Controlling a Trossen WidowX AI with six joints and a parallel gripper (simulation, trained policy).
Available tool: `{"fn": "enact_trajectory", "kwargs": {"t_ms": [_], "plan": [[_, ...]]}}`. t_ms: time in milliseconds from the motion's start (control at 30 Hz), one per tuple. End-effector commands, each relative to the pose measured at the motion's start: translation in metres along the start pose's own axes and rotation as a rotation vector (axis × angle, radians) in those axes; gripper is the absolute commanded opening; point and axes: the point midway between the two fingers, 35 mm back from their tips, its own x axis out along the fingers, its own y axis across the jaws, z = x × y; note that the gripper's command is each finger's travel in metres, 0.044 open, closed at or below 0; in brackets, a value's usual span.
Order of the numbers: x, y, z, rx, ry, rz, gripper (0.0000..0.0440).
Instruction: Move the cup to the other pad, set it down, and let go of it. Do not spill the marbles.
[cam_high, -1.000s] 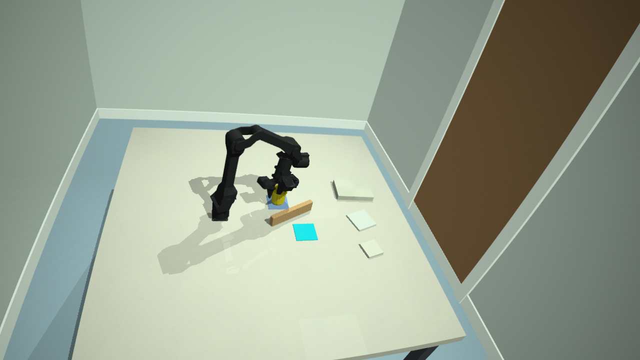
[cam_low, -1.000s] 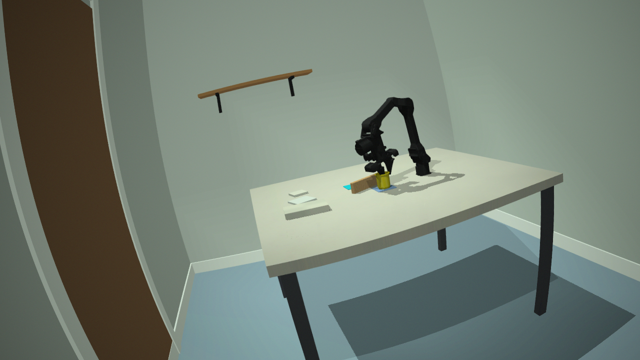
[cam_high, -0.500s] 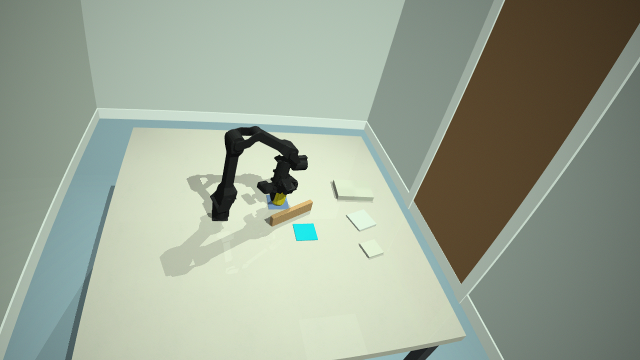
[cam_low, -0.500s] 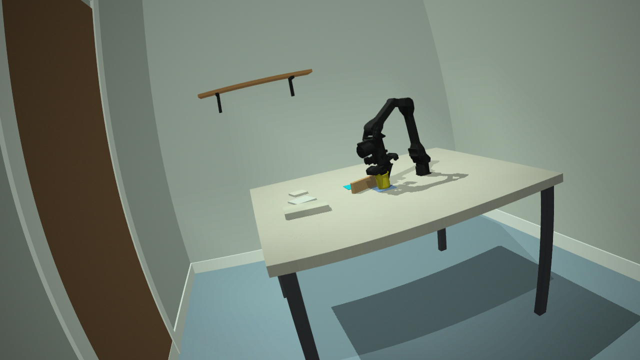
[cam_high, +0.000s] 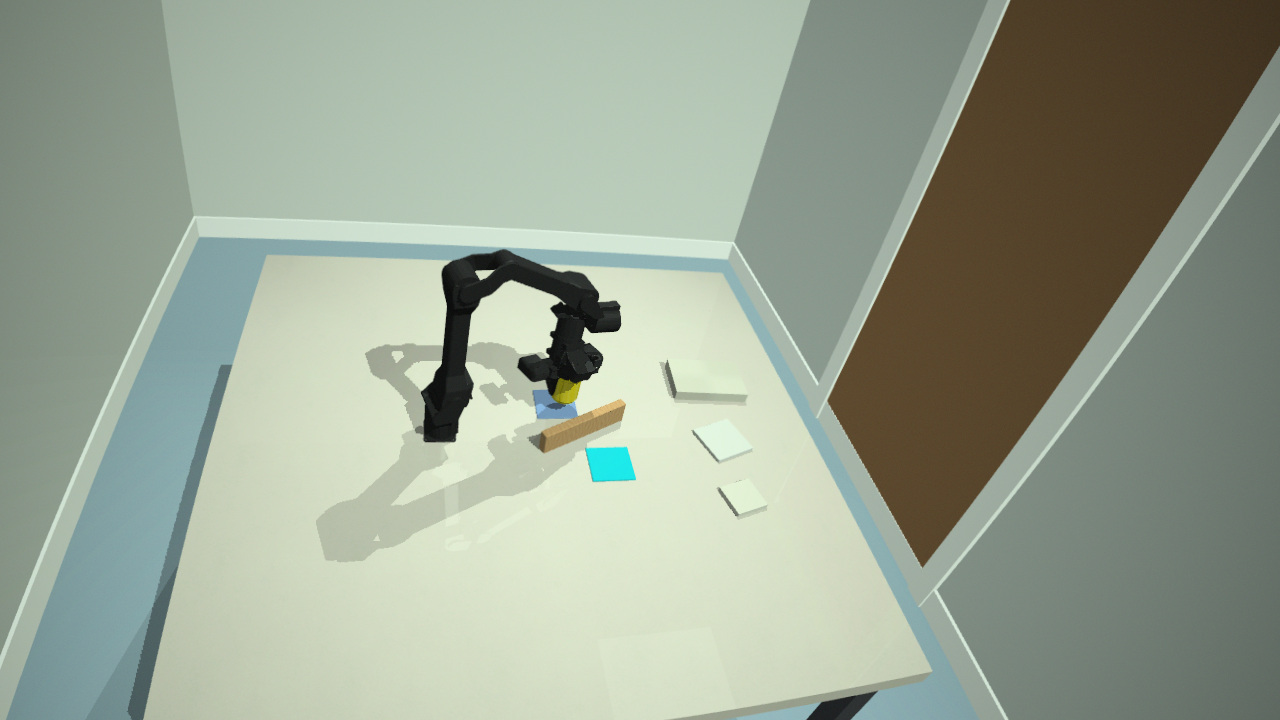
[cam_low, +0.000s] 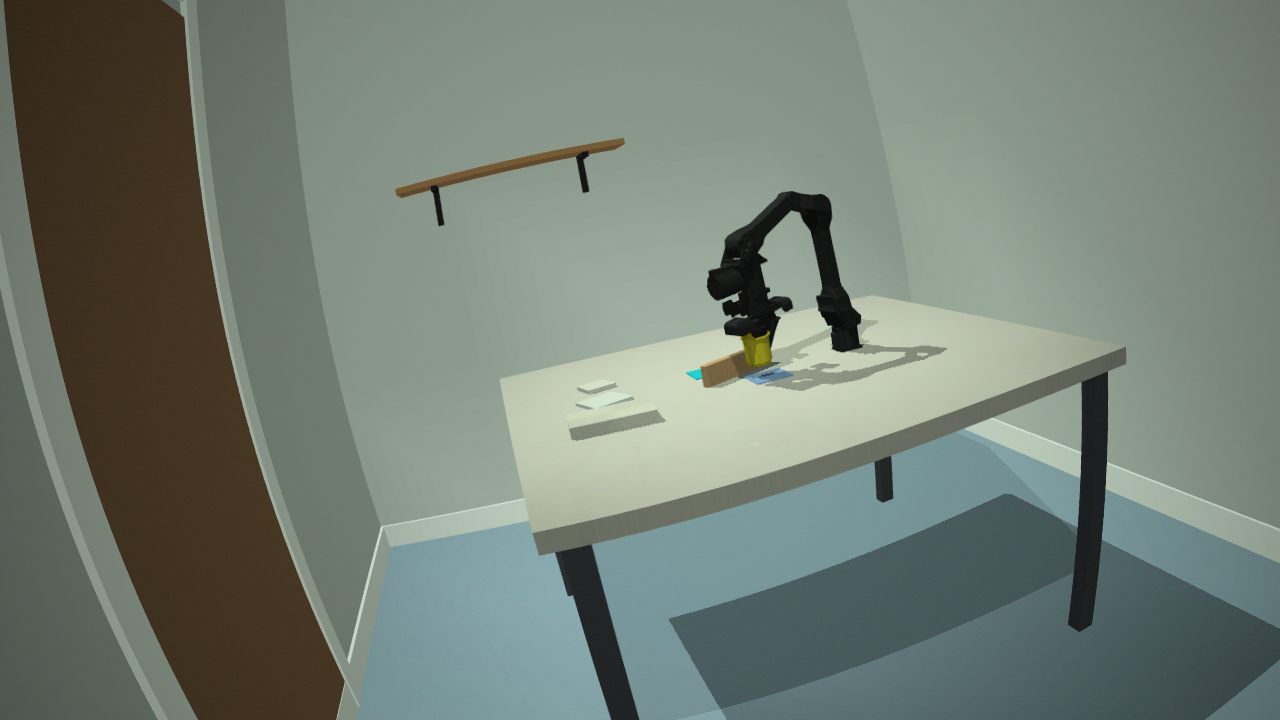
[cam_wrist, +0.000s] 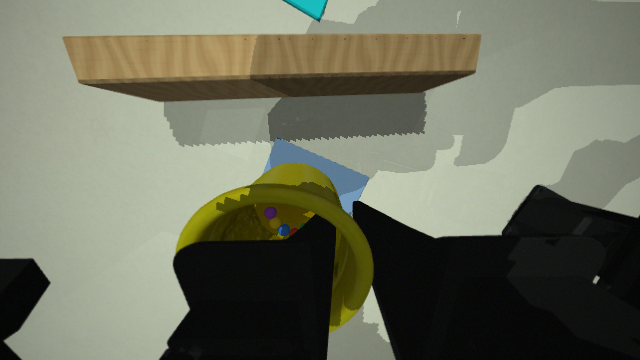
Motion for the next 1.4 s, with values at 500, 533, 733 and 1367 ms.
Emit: {"fn": "enact_trajectory", "kwargs": {"t_ms": [500,533,733,1367], "plan": [[-0.054,0.003,0.035,0.18,-0.011,0.124,0.0015],[-0.056,0.003,0.038,0.19,-0.014,0.13,0.0014],[-0.063,0.006,0.057,0.247,-0.031,0.167,0.0009],[-0.055,0.013,0.13,0.412,-0.09,0.252,0.0]]}}
